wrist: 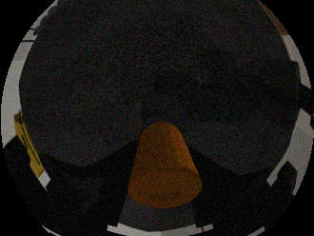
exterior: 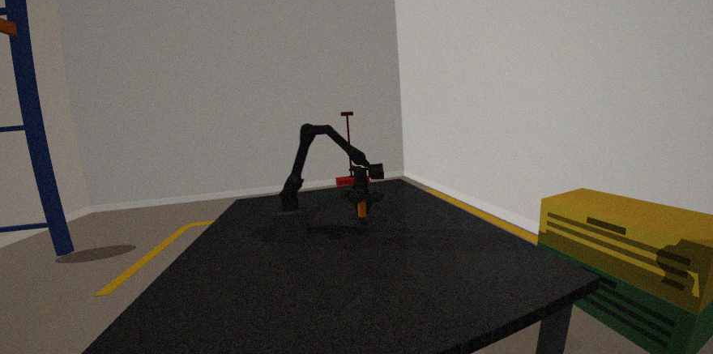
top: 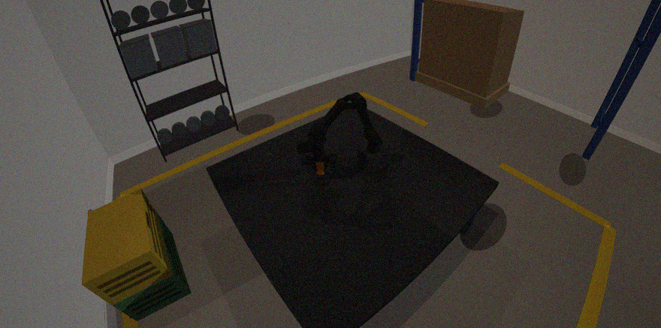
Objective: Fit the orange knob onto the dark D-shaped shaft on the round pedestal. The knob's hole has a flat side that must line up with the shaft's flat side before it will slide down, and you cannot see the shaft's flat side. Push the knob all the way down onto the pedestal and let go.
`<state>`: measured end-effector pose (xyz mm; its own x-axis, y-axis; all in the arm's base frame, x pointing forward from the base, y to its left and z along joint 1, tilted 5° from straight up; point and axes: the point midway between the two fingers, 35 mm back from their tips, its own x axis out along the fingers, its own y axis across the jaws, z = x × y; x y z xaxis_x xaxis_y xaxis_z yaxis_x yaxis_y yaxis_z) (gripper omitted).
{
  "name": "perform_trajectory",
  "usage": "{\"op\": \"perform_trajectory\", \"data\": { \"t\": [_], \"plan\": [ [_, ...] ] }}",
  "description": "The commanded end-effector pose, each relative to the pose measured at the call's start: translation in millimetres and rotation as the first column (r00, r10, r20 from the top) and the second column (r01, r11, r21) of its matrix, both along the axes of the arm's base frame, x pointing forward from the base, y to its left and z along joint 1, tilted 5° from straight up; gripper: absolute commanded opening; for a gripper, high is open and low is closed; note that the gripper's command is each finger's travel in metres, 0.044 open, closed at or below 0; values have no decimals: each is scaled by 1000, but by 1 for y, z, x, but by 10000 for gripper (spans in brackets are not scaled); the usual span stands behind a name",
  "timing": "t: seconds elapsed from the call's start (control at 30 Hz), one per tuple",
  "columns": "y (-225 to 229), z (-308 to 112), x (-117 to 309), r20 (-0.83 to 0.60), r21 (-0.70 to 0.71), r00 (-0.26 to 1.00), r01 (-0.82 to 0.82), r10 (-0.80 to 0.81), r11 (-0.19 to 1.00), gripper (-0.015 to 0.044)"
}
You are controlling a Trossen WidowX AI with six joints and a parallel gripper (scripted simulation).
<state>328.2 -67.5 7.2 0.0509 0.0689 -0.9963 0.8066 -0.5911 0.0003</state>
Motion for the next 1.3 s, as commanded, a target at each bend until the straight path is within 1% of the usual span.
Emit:
{"op": "perform_trajectory", "data": {
  "t": [0.0, 0.63, 0.77, 1.27],
  "plan": [
    [0, -1, 0, 1, 1, 1000, 6, -6, 1000, 0],
    [0, -4, 1, 2, 1, 1000, 0, 0, 1000, 0],
    [1, -7, 1, 4, -1, 999, -38, 38, 999, 0],
    [2, -18, 0, -3, 4, 998, 59, -59, 998, 0]
  ]
}}
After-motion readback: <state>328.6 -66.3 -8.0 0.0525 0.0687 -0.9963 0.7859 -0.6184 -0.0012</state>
